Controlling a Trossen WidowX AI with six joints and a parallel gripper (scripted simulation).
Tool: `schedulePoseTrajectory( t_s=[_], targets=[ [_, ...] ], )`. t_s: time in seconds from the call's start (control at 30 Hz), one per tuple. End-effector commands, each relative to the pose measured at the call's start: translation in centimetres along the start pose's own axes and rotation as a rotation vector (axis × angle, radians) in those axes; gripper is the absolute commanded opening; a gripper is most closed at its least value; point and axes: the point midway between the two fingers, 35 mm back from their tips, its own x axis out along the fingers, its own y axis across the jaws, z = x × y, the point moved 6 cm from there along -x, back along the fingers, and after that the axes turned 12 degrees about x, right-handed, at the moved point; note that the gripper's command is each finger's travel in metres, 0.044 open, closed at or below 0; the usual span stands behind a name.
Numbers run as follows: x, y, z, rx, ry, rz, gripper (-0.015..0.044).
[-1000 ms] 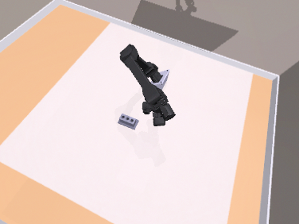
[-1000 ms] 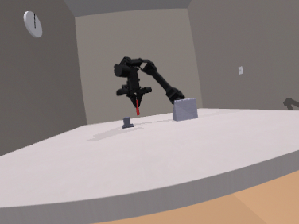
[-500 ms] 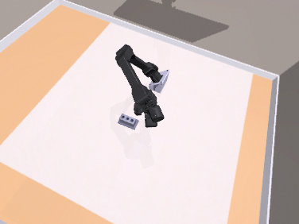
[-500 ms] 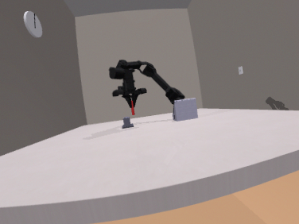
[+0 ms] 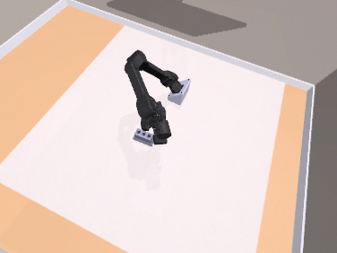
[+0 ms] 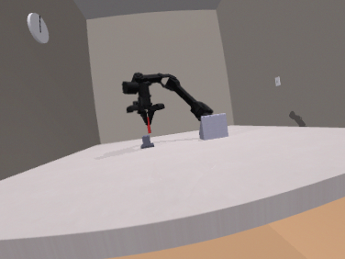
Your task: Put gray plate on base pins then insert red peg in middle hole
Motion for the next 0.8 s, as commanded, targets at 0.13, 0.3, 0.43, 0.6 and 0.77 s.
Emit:
schedulePoseTrajectory(
  t_s=[0.13, 0.3, 0.43, 0.6, 0.77],
  targets=[
    [-0.3, 0.4, 2.5, 0.007, -0.004, 0.011, 0.0],
    [-0.3, 0.4, 4.0, 0.009, -0.008, 0.009, 0.0],
    [-0.3, 0.4, 5.2, 0.011, -0.012, 0.008, 0.0],
    [-0.2, 0.4, 6.8, 0.014, -0.017, 0.006, 0.0],
    [-0.1, 0.3, 8.3, 0.016, -0.023, 0.002, 0.0]
  ],
)
